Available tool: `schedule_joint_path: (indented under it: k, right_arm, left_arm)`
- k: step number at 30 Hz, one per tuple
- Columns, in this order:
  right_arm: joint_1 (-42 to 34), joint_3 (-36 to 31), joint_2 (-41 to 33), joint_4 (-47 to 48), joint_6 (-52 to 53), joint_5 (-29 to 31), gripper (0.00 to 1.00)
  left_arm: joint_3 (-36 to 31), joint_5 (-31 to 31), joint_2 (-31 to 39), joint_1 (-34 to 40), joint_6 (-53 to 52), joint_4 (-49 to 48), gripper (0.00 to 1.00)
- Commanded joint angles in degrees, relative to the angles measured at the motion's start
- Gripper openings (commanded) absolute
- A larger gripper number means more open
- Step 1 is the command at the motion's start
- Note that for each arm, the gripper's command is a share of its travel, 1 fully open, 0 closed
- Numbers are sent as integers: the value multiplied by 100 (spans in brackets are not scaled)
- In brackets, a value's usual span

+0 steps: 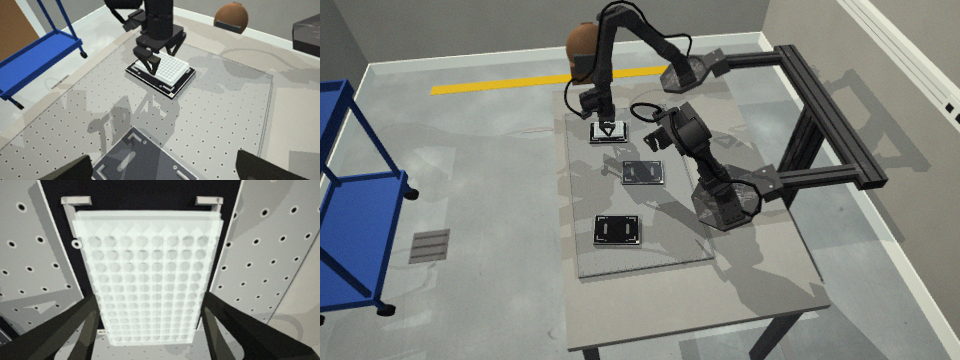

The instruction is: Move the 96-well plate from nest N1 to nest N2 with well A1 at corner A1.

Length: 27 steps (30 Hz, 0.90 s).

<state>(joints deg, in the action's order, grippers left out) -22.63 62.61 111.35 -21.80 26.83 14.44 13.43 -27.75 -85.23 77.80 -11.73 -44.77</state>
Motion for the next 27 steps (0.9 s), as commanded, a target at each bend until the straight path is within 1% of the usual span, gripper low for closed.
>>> schedule_joint_path:
  k: [1,10,17,27]
  right_arm:
    - [-72,47,-179,-12,38,-9,79]
    - [-76,38,-197,39,43,-64,79]
    - [-111,-94,-334,72,45,-41,79]
    - [-113,-58,-343,61,43,-38,79]
  left_arm:
    - [7,-14,-10,69,-16,-134,100]
    - [7,-14,-10,69,-16,-134,100]
    - [7,-14,-10,69,-16,-134,100]
    - [7,-14,-10,69,-16,-134,100]
